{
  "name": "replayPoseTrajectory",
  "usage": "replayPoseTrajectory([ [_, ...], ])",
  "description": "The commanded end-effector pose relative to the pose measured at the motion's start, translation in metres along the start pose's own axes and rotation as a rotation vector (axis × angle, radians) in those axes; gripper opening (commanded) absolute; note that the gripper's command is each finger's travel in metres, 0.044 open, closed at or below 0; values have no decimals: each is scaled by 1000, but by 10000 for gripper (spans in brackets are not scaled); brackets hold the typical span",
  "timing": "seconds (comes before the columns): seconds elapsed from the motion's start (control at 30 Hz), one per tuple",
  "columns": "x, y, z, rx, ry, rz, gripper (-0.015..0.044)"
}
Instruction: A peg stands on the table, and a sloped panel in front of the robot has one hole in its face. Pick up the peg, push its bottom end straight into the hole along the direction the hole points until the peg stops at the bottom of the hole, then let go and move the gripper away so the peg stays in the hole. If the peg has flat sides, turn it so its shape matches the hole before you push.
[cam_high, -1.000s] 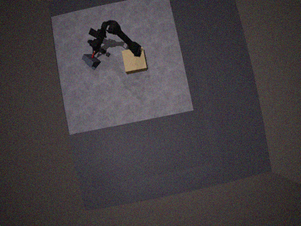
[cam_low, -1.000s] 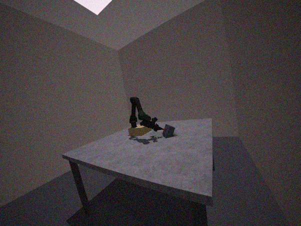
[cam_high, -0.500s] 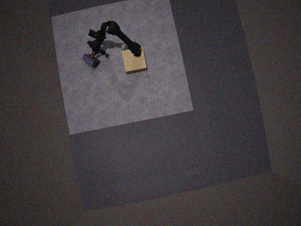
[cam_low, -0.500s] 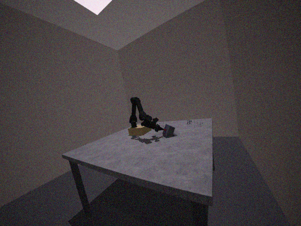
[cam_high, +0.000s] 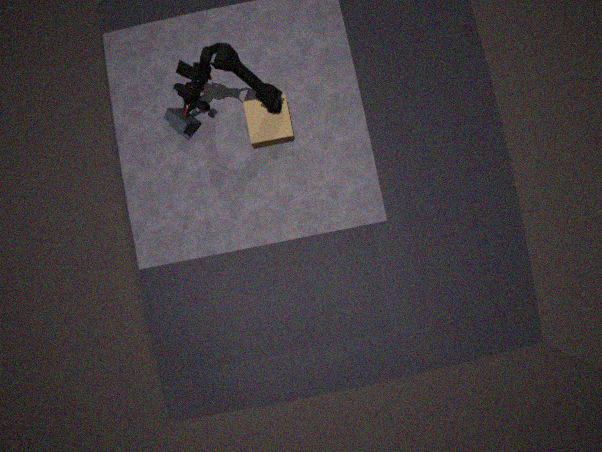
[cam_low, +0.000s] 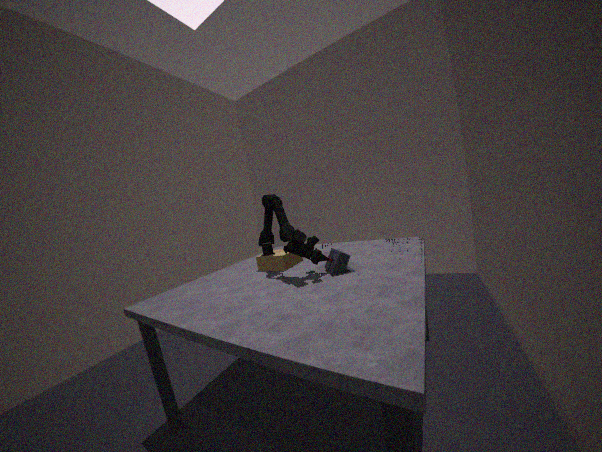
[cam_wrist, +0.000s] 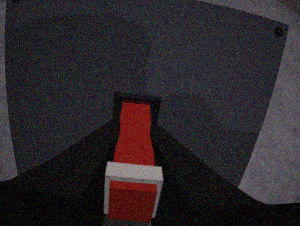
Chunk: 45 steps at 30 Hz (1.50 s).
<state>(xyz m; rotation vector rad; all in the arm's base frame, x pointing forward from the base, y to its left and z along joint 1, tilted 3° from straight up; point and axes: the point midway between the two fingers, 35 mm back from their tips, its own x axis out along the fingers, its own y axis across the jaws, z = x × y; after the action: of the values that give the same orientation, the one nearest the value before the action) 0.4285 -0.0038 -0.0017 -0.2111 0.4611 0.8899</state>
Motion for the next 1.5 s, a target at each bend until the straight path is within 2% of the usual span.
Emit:
replayPoseTrajectory([
  [0.0,1,-1,1,1,1,-2,0],
  [0.37,1,0,0,0,0,1,0],
  [0.93,-3,-1,0,-1,2,1,440],
  [1.47,-31,-3,-3,-1,13,1,440],
])
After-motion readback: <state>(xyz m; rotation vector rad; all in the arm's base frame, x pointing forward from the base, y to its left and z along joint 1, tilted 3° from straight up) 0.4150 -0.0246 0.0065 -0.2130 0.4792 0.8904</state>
